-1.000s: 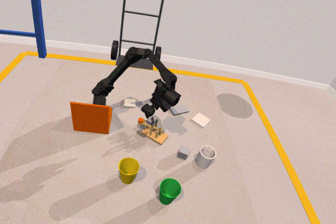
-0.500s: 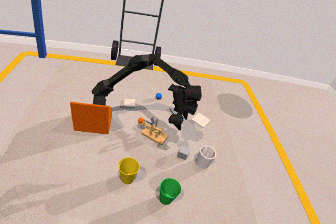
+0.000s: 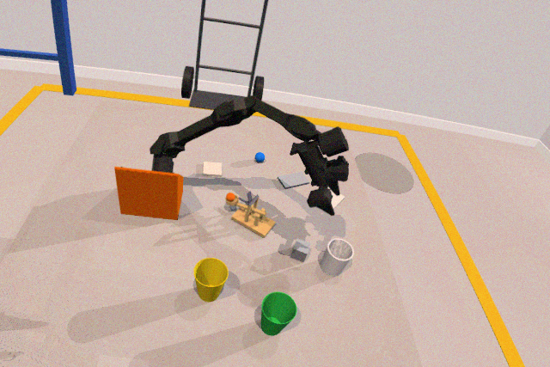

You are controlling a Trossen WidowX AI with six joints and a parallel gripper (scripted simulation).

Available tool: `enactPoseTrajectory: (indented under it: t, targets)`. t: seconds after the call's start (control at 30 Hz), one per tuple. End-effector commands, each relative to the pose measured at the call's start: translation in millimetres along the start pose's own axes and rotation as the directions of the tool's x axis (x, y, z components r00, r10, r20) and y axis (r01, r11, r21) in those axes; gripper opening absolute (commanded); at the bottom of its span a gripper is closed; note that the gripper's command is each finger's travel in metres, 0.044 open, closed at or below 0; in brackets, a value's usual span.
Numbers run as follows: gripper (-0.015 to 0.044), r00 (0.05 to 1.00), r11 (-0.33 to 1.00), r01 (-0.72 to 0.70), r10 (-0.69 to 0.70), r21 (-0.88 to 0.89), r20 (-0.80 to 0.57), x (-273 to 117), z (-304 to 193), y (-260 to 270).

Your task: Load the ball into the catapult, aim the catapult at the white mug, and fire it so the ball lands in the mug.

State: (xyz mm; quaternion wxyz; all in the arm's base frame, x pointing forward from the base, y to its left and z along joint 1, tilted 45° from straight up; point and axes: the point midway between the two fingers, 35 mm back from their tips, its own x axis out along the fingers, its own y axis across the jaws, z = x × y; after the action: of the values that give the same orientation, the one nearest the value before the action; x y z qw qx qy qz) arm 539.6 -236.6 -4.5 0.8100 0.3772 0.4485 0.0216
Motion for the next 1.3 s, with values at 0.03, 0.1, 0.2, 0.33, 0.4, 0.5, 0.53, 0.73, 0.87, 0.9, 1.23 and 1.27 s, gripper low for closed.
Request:
enactPoseTrajectory:
  t: [0.03, 0.1, 0.2, 0.33, 0.4, 0.5, 0.53, 0.73, 0.87, 0.9, 1.23, 1.27]
  targets:
    - [0.044, 1.0, 1.0, -0.007, 0.007, 0.001, -0.001, 3.9, -0.1, 1.2]
    - [0.044, 1.0, 1.0, -0.007, 0.007, 0.001, -0.001, 3.9, -0.1, 1.2]
    - [0.044, 1.0, 1.0, -0.007, 0.007, 0.001, -0.001, 3.9, -0.1, 1.2]
    - [0.044, 1.0, 1.0, -0.007, 0.007, 0.001, -0.001, 3.9, -0.1, 1.2]
    - [0.0387, 1.0, 1.0, -0.007, 0.007, 0.001, -0.001, 3.9, -0.1, 1.2]
    - [0.0309, 1.0, 1.0, -0.007, 0.007, 0.001, -0.001, 3.9, -0.1, 1.2]
    - [0.0282, 1.0, 1.0, -0.007, 0.007, 0.001, -0.001, 3.9, -0.1, 1.2]
    - [0.0125, 1.0, 1.0, -0.007, 0.007, 0.001, -0.001, 3.9, -0.1, 1.2]
    - [0.002, 1.0, 1.0, -0.007, 0.007, 0.001, -0.001, 3.9, -0.1, 1.2]
    - [0.0, 1.0, 1.0, -0.007, 0.007, 0.001, -0.001, 3.9, -0.1, 1.2]
    - [0.0, 1.0, 1.0, 0.003, -0.004, -0.029, -0.023, 6.5, -6.2, 8.2]
    - [0.0, 0.999, 0.999, 0.01, -0.011, -0.049, -0.037, 8.2, -10.5, 12.8]
